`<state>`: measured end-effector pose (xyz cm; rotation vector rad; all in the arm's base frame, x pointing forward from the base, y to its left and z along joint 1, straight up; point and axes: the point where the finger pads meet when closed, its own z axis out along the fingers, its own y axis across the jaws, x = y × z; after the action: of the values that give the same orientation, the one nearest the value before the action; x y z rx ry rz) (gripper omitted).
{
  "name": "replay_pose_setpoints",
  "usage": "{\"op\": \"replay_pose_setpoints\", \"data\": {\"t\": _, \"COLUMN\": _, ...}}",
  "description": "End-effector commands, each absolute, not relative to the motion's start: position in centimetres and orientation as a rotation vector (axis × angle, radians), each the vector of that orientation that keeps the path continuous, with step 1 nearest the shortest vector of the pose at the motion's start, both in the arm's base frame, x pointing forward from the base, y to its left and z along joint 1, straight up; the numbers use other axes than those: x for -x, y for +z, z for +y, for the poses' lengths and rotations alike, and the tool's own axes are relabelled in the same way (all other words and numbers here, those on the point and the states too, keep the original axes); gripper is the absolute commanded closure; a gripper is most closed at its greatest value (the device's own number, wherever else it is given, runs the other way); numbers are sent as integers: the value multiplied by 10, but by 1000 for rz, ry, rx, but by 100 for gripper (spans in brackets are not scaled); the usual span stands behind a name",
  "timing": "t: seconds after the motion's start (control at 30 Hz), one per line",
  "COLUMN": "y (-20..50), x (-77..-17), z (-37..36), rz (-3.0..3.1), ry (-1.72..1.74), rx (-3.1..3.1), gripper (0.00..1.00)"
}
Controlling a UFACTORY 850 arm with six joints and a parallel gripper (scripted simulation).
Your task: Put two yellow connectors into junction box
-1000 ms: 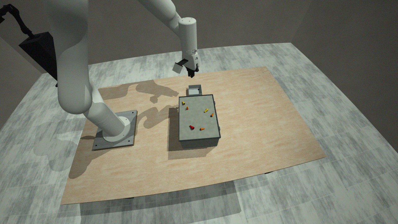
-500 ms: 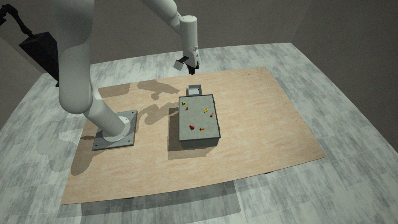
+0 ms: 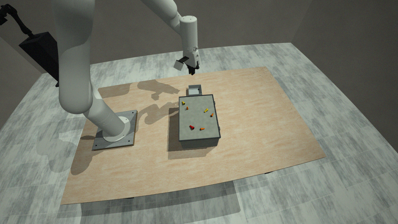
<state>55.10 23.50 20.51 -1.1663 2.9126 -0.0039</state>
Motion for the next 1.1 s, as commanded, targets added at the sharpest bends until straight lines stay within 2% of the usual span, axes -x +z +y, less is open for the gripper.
{"op": "replay_pose_setpoints", "data": {"t": 0.0, "y": 200, "x": -552, "z": 235, "rz": 2911, "ry": -4, "rx": 1166, "gripper": 98}}
{"op": "replay_pose_setpoints", "data": {"t": 0.4, "y": 135, "x": -552, "z": 235, "rz": 2911, "ry": -4, "rx": 1166, "gripper": 98}}
{"op": "replay_pose_setpoints", "data": {"t": 0.8, "y": 34, "x": -553, "z": 235, "rz": 2911, "ry": -4, "rx": 1166, "gripper": 98}}
{"op": "replay_pose_setpoints", "data": {"t": 1.07, "y": 12, "x": -553, "z": 235, "rz": 2911, "ry": -4, "rx": 1166, "gripper": 98}}
